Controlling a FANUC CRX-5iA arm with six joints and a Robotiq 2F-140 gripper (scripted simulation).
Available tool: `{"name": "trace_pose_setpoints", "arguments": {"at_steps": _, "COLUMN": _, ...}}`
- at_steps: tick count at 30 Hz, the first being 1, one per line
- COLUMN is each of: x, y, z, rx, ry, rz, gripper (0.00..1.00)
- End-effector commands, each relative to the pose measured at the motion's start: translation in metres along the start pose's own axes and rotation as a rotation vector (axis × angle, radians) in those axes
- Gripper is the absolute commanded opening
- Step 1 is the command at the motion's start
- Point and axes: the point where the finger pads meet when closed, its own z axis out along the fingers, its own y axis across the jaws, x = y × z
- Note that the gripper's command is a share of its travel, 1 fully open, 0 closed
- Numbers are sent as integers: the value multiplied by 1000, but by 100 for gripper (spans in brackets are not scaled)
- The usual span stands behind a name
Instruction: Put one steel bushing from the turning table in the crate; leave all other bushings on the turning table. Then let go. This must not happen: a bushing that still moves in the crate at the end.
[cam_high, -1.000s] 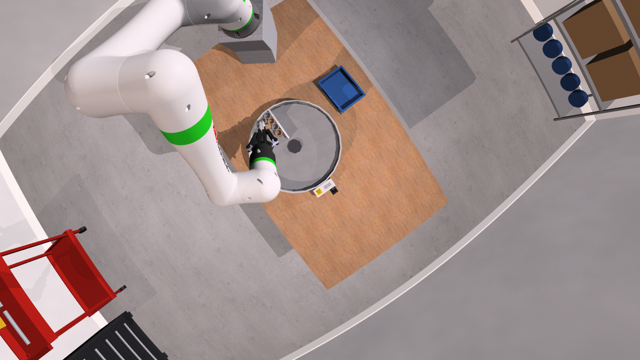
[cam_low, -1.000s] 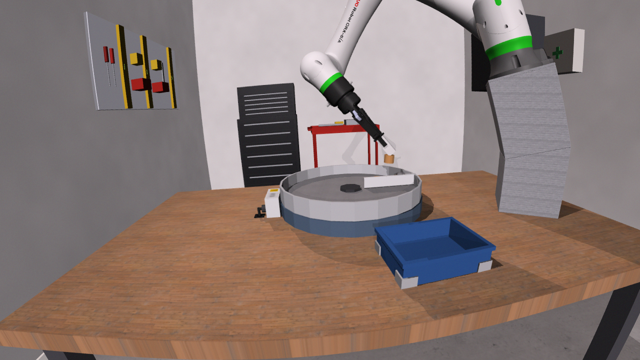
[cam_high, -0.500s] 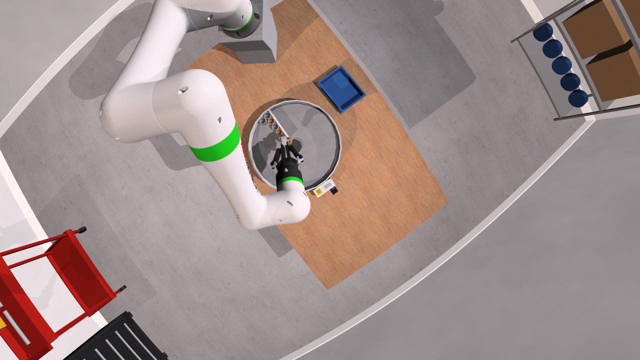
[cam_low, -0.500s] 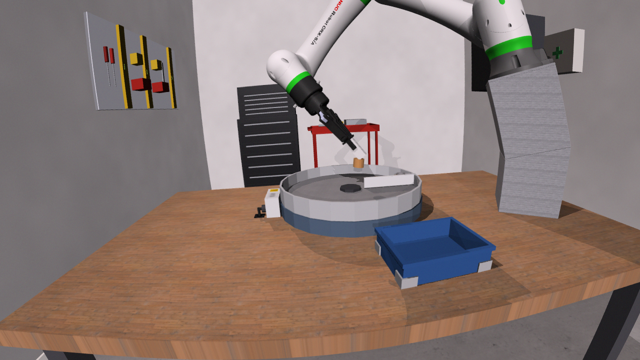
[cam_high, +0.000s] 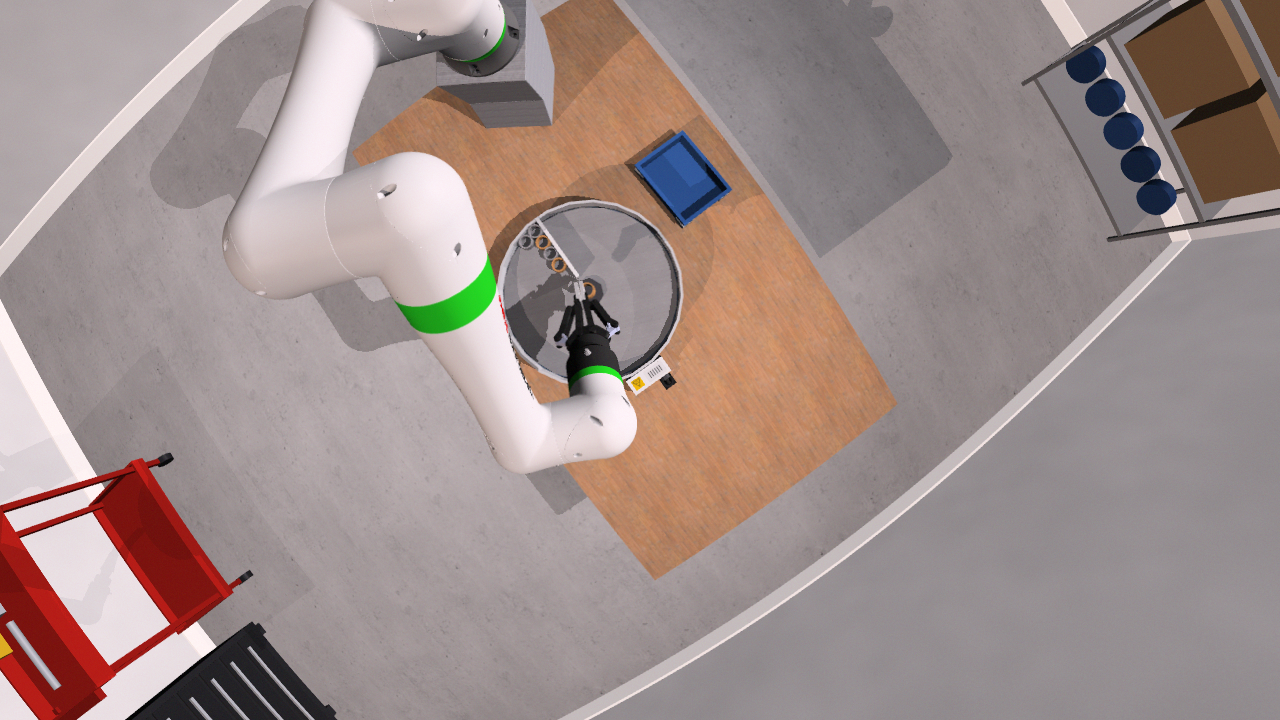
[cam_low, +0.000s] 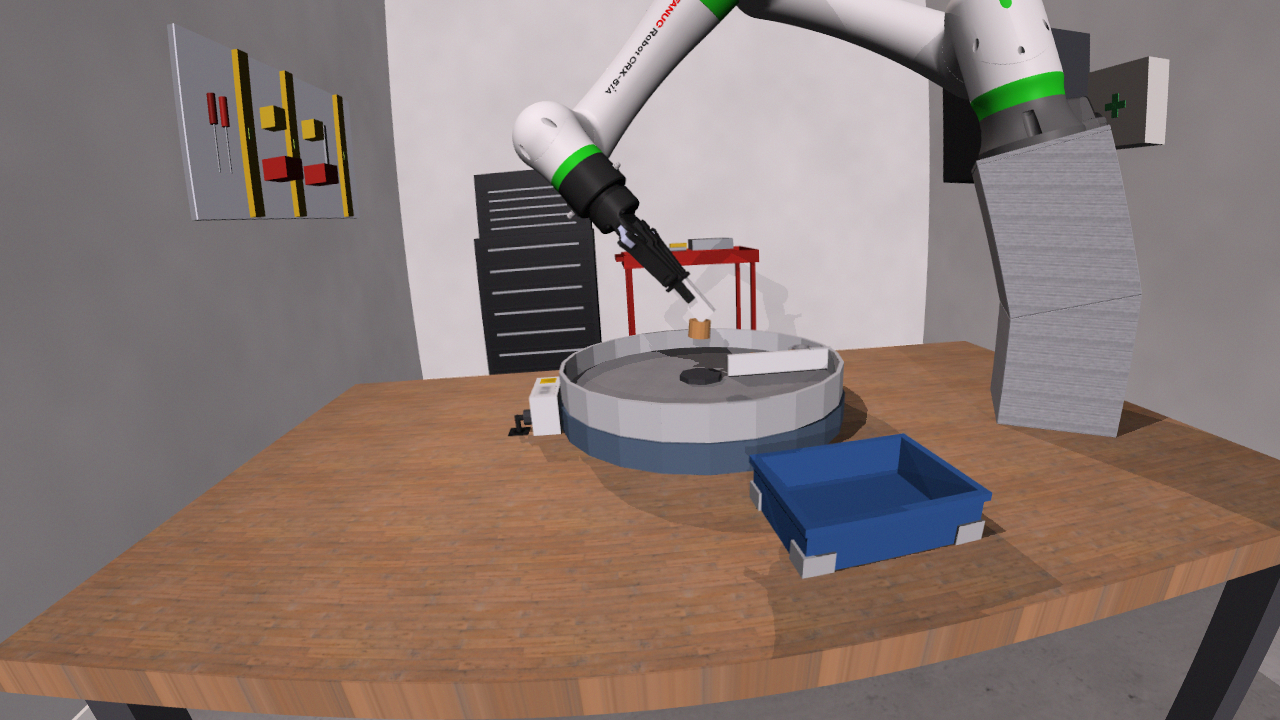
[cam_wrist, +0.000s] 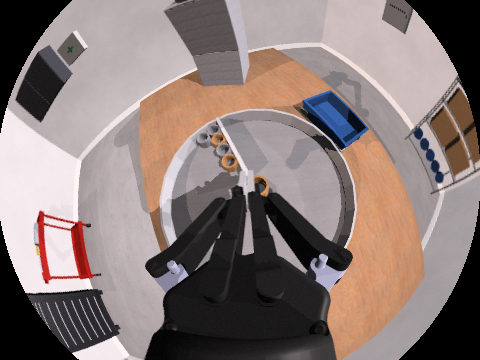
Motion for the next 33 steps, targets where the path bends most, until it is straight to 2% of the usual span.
{"name": "trace_pose_setpoints", "arguments": {"at_steps": 1, "x": 0, "y": 0, "z": 0, "rx": 0, "ry": 0, "rz": 0, "gripper": 0}}
{"name": "trace_pose_setpoints", "arguments": {"at_steps": 27, "x": 0, "y": 0, "z": 0, "rx": 0, "ry": 0, "rz": 0, "gripper": 0}}
{"name": "trace_pose_setpoints", "arguments": {"at_steps": 33, "x": -14, "y": 0, "z": 17, "rx": 0, "ry": 0, "rz": 0, "gripper": 0}}
